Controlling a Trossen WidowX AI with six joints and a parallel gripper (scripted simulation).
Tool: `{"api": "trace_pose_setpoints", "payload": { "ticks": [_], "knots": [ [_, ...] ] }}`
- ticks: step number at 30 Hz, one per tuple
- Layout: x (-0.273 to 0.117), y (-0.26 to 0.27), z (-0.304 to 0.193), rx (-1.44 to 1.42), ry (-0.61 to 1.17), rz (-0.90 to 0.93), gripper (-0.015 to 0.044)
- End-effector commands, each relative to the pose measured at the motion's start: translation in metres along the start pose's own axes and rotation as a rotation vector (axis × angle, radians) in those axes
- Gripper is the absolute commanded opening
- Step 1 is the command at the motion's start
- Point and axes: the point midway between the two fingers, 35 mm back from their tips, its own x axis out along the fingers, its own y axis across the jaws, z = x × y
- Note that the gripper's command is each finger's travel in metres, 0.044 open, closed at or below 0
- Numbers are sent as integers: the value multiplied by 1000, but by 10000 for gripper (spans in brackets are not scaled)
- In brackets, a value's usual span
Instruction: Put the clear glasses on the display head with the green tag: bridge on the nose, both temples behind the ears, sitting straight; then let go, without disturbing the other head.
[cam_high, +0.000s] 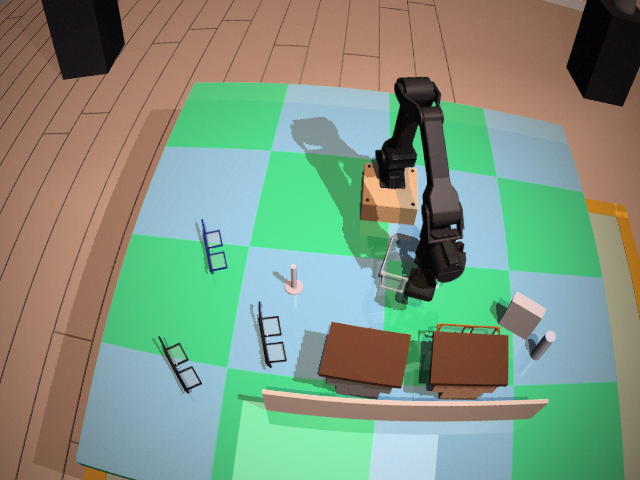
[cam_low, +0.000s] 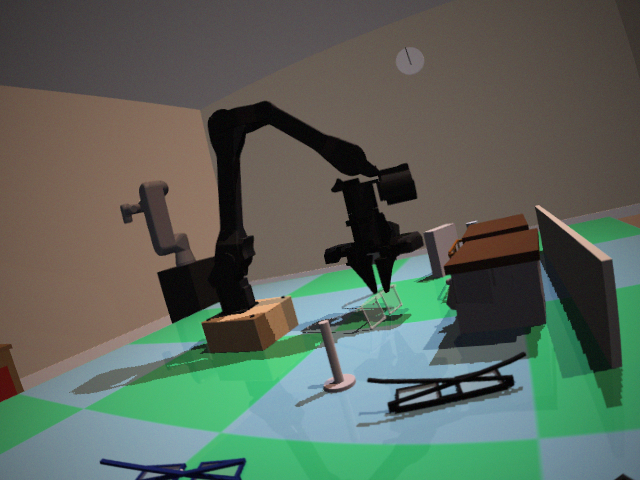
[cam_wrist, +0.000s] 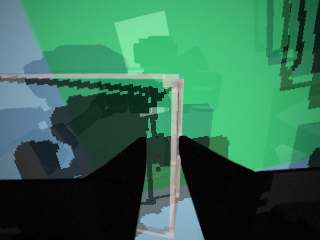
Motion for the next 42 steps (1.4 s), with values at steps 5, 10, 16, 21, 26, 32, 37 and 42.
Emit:
{"api": "trace_pose_setpoints", "payload": {
  "ticks": [5, 10, 16, 21, 26, 32, 37, 42],
  "knots": [
    [-39, -10, 0, 1, -4, -17, 107],
    [-34, -11, 2, 5, -14, -27, 200],
    [-34, -11, 2, 5, -14, -27, 200],
    [-38, -3, -1, 0, -4, -16, 147],
    [-38, -3, -1, 0, -4, -16, 140],
    [-37, -3, -1, 0, -4, -16, 140],
    [-29, -4, -1, 0, -4, -16, 140],
    [-21, -5, 0, 0, -4, -16, 140]
  ]
}}
